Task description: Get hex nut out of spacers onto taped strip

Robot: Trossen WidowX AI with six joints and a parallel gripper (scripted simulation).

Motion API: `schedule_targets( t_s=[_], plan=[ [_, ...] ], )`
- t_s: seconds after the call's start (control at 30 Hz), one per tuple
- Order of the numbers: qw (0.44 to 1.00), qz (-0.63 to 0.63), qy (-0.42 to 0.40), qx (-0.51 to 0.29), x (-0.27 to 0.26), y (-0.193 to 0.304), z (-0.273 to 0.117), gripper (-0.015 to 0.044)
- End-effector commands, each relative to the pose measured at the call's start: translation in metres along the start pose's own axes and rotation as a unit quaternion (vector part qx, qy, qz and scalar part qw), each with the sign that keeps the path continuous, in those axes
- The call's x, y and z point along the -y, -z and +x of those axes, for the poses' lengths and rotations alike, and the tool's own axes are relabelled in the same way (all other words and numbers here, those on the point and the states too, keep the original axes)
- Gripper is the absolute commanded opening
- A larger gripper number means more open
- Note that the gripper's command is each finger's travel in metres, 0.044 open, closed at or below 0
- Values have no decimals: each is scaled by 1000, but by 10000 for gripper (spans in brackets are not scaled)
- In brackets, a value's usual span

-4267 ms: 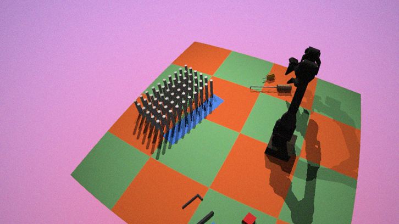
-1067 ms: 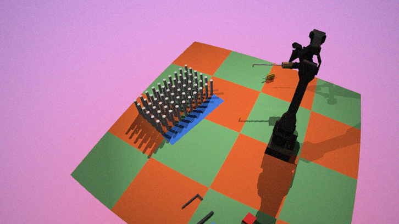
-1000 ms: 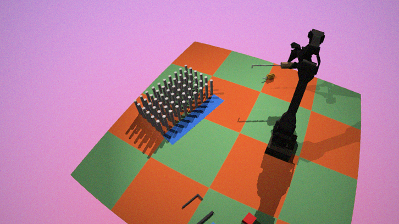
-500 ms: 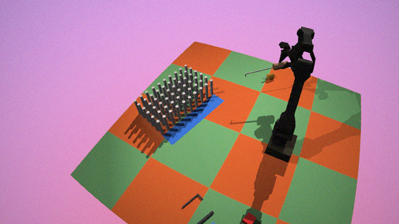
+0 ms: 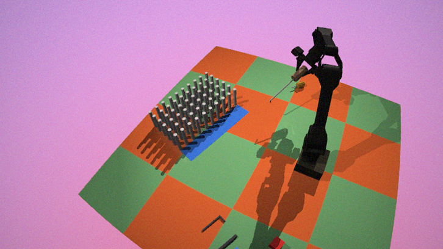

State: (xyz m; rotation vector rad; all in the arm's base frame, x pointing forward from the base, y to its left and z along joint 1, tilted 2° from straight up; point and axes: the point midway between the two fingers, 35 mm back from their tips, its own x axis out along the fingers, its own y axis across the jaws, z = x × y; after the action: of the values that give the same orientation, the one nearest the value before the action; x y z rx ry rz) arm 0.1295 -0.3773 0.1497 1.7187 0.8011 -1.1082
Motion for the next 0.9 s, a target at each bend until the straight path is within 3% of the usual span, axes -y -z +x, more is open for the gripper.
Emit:
schedule_targets(
  t_s=[0.0, 0.43, 0.87],
  plan=[
    [998, -54, 8, 5, -7, 10, 3, 0],
    [963, -266, 47, 3, -32, 54, 20, 0],
    [878, -470, 84, -8, -51, 103, 35, 0]
  ],
)
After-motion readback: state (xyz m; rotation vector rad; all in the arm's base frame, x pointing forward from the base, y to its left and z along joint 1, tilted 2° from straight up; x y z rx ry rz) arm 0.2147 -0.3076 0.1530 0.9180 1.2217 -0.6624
